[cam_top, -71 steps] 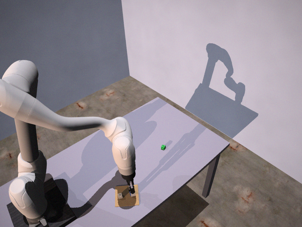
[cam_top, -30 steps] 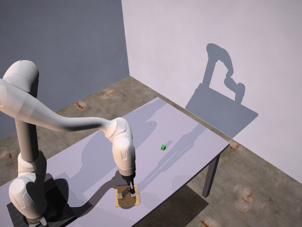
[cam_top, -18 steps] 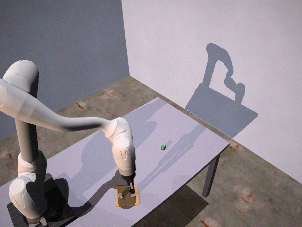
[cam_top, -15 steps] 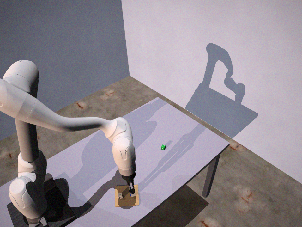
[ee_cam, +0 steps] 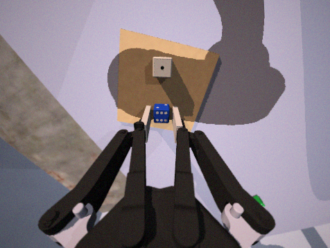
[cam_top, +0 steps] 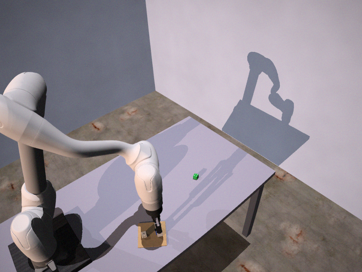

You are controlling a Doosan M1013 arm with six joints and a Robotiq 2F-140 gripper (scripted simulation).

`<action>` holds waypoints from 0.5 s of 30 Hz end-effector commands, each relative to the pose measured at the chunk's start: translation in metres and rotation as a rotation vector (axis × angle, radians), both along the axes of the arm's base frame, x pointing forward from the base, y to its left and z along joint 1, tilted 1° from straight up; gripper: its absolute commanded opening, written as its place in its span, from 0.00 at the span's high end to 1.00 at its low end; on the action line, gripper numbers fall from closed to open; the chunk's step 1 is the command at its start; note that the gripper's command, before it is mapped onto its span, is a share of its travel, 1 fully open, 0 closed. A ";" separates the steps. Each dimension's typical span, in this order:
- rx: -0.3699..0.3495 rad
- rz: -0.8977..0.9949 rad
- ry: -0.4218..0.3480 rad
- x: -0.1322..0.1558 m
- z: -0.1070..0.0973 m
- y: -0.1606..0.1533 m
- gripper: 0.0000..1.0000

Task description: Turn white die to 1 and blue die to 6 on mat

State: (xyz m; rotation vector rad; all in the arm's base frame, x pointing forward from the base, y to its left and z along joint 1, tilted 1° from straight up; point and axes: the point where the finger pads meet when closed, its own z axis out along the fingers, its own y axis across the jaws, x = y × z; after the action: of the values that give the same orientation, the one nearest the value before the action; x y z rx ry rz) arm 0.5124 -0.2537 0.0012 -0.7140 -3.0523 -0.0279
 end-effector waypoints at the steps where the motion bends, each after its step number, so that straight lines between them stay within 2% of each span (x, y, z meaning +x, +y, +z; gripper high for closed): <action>1: 0.000 0.000 0.000 0.000 0.000 0.000 0.68; 15: 0.000 0.000 0.000 0.000 0.005 0.000 0.68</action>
State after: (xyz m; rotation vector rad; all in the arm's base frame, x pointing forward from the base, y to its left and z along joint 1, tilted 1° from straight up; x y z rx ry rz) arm 0.5124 -0.2537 0.0031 -0.7140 -3.0523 -0.0279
